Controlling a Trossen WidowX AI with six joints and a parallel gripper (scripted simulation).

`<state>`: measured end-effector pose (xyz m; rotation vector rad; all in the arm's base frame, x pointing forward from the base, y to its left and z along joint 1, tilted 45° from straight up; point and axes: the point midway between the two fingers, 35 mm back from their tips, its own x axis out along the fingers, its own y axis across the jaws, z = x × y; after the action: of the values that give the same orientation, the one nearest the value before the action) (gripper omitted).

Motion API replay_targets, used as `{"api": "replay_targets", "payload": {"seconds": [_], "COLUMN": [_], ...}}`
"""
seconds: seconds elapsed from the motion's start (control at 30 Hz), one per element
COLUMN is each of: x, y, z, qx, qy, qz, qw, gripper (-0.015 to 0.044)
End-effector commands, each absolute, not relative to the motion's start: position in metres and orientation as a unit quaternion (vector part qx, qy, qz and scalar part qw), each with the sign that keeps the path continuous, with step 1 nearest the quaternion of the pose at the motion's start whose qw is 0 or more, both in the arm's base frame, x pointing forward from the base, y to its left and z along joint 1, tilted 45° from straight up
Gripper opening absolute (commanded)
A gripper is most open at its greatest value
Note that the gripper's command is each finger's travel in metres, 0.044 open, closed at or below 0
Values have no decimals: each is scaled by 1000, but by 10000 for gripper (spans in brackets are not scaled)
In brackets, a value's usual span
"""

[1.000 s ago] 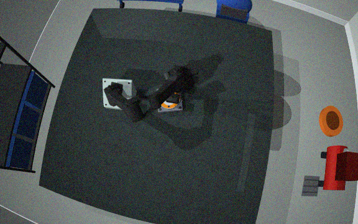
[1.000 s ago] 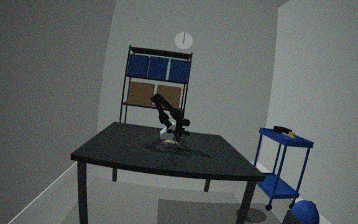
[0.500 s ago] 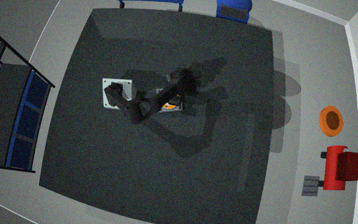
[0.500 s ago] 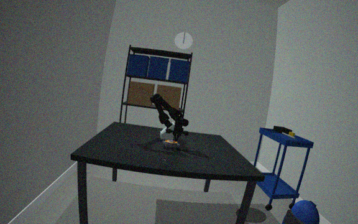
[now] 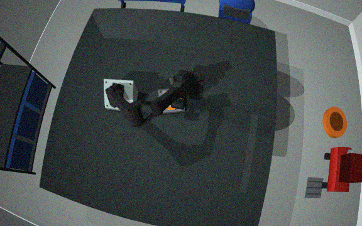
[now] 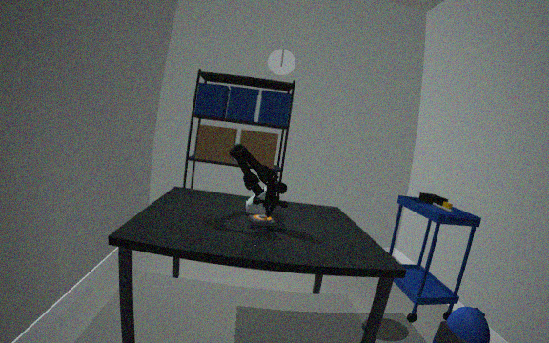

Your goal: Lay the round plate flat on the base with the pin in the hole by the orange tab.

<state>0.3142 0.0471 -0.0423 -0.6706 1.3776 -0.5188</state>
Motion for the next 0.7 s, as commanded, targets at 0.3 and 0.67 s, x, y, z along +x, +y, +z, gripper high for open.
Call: {"api": "replay_targets", "payload": {"seconds": [0.3, 0.67], "x": [305, 306], "y": [77, 72], "z": [-8, -15], "qx": [-301, -306], "qy": [615, 615], "qz": [-233, -231], "qw": [691, 689], "gripper": [0, 0]}}
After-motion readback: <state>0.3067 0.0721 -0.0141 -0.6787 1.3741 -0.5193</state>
